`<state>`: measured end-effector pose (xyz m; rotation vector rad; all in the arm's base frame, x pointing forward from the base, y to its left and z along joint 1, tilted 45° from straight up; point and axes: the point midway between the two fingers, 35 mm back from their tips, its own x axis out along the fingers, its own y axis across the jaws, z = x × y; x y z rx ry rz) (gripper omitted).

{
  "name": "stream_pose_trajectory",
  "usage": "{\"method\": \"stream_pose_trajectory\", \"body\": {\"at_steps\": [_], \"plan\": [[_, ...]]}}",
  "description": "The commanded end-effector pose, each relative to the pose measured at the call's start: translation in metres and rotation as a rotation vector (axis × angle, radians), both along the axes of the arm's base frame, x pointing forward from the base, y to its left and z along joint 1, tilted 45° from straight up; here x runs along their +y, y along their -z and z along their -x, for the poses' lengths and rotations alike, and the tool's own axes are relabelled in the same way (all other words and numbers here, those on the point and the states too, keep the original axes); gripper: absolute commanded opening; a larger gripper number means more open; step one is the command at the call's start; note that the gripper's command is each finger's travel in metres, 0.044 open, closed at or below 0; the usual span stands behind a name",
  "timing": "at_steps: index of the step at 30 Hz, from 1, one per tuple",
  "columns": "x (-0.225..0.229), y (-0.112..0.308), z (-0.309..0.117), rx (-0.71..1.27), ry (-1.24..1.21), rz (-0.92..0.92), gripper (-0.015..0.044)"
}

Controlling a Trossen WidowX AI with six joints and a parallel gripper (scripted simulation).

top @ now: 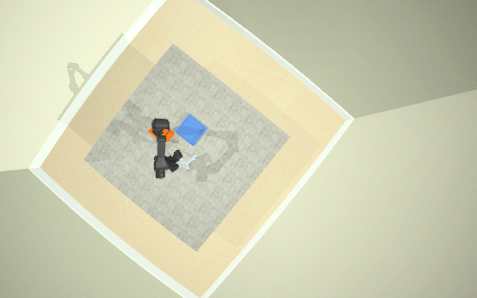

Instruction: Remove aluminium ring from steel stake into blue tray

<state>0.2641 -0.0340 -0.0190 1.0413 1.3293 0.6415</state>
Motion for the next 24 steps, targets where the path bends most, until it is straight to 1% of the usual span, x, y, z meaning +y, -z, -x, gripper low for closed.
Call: {"method": "stream_pose_trajectory", "body": {"at_steps": [1, 24], "plan": [[-0.003, 0.003, 0.000, -0.003, -0.004, 0.004, 0.0000], [-0.014, 0.013, 0.001, -0.003, -0.004, 0.005, 0.0000]]}}
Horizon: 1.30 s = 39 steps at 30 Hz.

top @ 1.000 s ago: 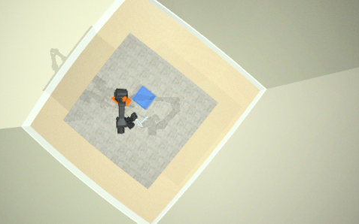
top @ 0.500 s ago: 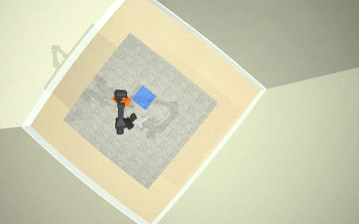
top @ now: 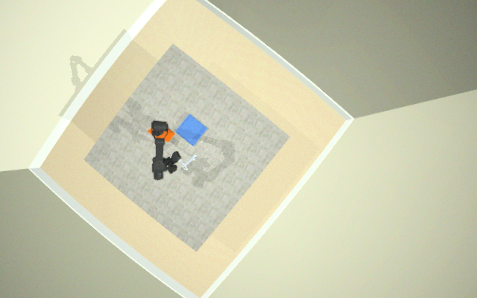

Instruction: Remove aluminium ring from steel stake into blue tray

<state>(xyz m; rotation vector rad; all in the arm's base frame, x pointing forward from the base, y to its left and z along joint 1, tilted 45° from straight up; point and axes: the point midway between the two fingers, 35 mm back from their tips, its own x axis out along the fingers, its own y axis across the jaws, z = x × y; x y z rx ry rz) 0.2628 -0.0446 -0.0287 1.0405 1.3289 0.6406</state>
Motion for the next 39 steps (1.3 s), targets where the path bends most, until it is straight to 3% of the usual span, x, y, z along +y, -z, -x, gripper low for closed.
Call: {"method": "stream_pose_trajectory", "body": {"at_steps": [1, 39], "plan": [[-0.003, 0.003, 0.000, -0.003, -0.005, 0.004, 0.0000], [-0.019, 0.017, 0.002, -0.003, -0.005, 0.005, 0.0000]]}}
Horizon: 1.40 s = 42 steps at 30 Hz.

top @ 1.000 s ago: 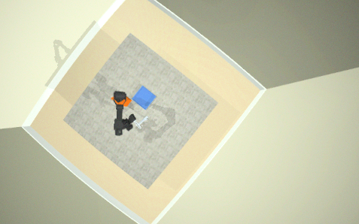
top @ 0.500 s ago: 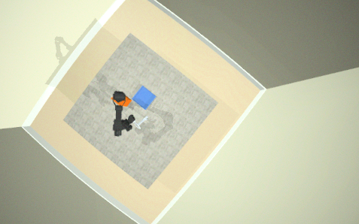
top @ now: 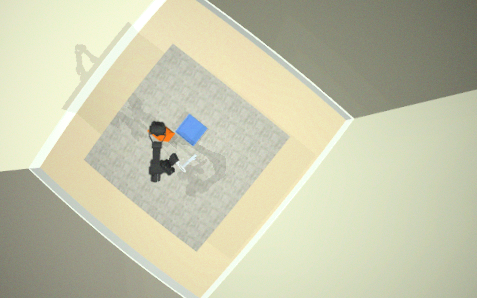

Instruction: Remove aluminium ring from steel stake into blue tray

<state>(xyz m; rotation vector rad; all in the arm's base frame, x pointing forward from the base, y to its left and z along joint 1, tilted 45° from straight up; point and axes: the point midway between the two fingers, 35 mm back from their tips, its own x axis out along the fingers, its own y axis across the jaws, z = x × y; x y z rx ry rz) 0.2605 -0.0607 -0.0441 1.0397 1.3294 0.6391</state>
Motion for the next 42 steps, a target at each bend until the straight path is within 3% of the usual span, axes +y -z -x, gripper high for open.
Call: {"method": "stream_pose_trajectory", "body": {"at_steps": [1, 42], "plan": [[-0.003, 0.003, 0.000, -0.003, -0.005, 0.004, 0.0000], [-0.045, -0.035, -0.004, -0.002, -0.005, 0.006, 0.0000]]}}
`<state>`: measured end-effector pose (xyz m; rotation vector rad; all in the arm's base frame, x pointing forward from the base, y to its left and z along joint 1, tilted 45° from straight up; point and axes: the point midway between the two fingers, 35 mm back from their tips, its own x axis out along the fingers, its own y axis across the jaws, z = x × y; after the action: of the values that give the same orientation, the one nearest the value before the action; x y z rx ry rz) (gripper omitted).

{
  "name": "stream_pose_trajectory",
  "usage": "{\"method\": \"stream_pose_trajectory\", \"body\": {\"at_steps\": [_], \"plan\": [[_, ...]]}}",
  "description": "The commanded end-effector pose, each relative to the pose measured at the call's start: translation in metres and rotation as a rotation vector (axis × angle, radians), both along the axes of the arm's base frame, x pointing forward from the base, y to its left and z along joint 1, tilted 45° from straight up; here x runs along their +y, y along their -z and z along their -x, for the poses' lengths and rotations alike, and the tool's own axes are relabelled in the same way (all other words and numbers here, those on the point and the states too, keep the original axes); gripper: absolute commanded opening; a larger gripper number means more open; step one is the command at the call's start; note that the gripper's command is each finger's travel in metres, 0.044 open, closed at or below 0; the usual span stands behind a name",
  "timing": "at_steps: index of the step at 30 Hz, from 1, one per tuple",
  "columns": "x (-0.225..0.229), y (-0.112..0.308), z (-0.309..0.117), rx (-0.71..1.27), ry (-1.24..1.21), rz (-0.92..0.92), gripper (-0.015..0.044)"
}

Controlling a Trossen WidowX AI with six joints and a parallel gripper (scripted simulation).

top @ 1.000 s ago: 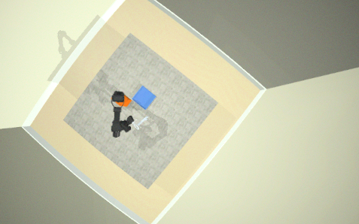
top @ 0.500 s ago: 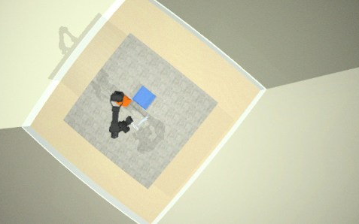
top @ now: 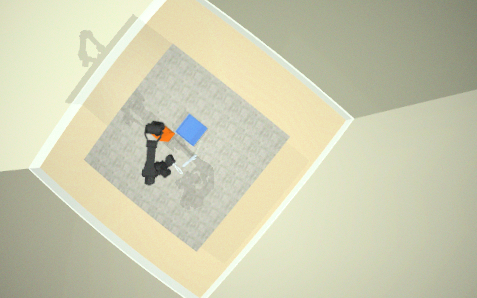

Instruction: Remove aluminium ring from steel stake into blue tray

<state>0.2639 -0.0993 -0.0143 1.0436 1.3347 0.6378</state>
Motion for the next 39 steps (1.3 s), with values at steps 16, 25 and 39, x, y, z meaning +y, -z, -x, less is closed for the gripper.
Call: {"method": "stream_pose_trajectory", "body": {"at_steps": [16, 25, 39], "plan": [[-0.016, -0.013, -0.013, -0.008, -0.004, 0.010, 0.0000], [-0.019, -0.011, -0.027, -0.009, -0.003, 0.011, 0.0000], [-0.020, -0.009, -0.050, -0.010, -0.003, 0.012, 0.0000]]}}
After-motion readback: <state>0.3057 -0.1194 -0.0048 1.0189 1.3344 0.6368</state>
